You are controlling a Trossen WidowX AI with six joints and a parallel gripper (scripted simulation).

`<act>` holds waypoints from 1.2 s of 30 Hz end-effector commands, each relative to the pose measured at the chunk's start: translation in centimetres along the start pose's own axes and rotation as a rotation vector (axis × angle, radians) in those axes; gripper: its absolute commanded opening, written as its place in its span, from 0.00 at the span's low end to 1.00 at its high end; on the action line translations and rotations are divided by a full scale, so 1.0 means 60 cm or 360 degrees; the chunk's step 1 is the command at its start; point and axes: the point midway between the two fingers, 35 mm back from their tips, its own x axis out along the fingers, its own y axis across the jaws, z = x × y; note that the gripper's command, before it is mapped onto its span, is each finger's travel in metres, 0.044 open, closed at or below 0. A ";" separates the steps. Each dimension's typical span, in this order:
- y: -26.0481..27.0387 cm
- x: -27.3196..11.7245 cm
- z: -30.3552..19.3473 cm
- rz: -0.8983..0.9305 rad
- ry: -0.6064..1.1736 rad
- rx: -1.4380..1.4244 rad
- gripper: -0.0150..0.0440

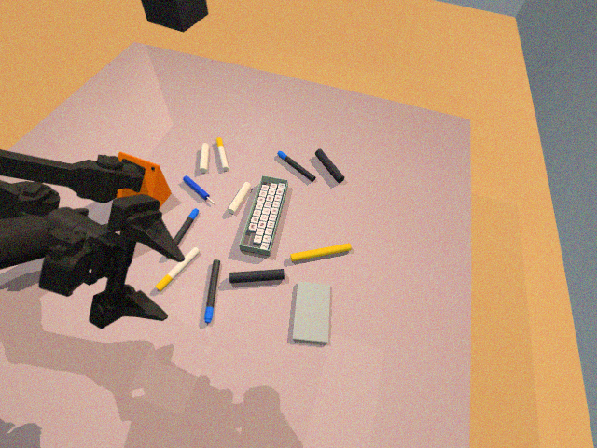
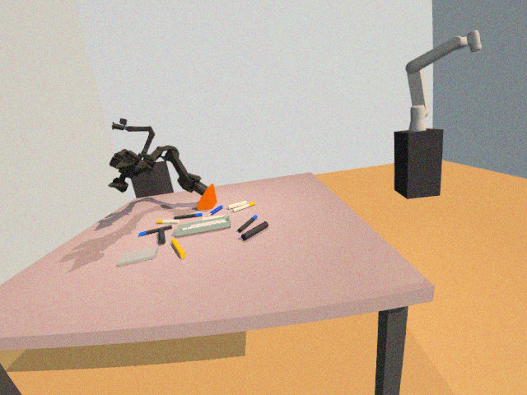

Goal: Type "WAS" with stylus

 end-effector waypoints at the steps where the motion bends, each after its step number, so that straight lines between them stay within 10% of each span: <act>1: 0.001 0.003 -0.003 0.0000 0.0016 0.0004 0.96; 17: 0.119 0.108 -0.347 -0.0175 0.1430 -0.0033 0.25; 36: 0.194 -0.042 -0.682 -0.0658 0.2436 -0.1300 0.25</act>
